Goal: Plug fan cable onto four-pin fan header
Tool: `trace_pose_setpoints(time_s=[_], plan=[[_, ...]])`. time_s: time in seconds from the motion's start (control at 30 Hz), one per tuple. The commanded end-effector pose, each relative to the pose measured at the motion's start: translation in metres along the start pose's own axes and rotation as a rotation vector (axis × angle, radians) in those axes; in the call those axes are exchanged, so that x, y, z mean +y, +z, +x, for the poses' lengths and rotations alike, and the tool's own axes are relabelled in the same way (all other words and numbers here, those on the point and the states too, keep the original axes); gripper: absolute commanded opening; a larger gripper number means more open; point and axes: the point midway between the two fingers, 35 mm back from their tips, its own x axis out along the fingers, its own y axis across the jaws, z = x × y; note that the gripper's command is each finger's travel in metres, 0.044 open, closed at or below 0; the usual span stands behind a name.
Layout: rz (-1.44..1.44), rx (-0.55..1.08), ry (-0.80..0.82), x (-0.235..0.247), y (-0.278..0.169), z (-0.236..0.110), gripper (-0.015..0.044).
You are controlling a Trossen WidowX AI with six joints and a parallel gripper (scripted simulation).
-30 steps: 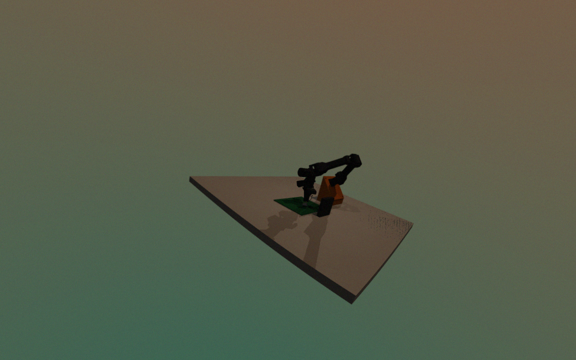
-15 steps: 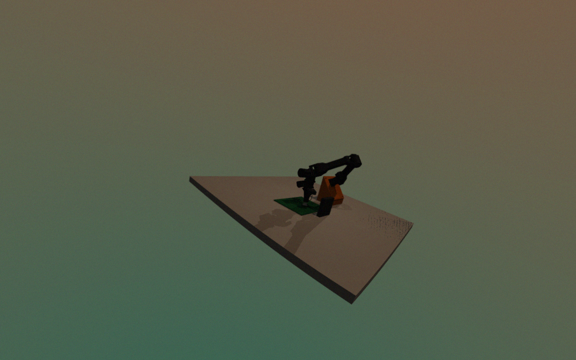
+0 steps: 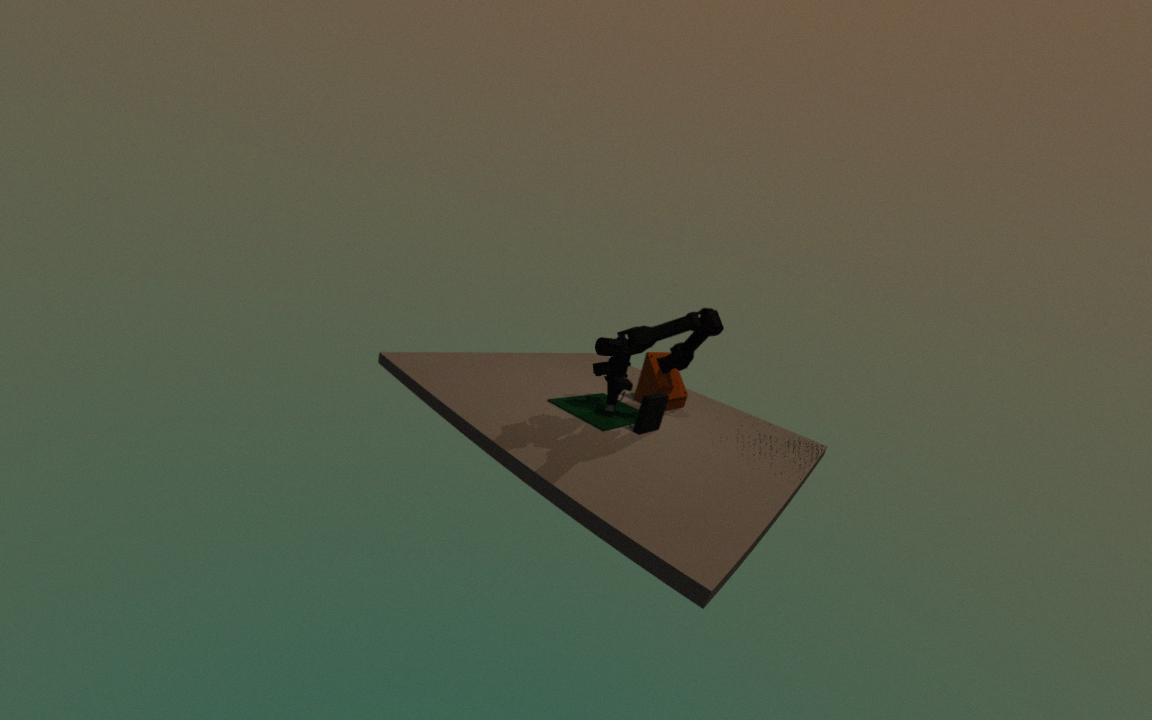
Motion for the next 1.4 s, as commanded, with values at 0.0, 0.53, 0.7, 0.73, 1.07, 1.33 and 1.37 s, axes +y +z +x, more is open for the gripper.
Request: trace_pose_setpoints(time_s=[0.0,0.53,0.7,0.73,1.07,1.33,1.37], plan=[[0.006,0.004,0.005,0.0,0.0,0.001,0.0],[0.006,0.004,0.005,0.0,0.0,0.006,0.0],[0.006,0.004,0.005,0.0,0.0,0.009,0.0],[0.006,0.004,0.005,0.0,0.0,0.01,0.0],[0.006,0.004,0.006,0.001,0.0,0.015,0.0],[0.006,0.004,0.006,0.001,0.0,0.018,0.0],[0.002,-0.002,0.002,0.0,0.0,0.015,0.0026]])
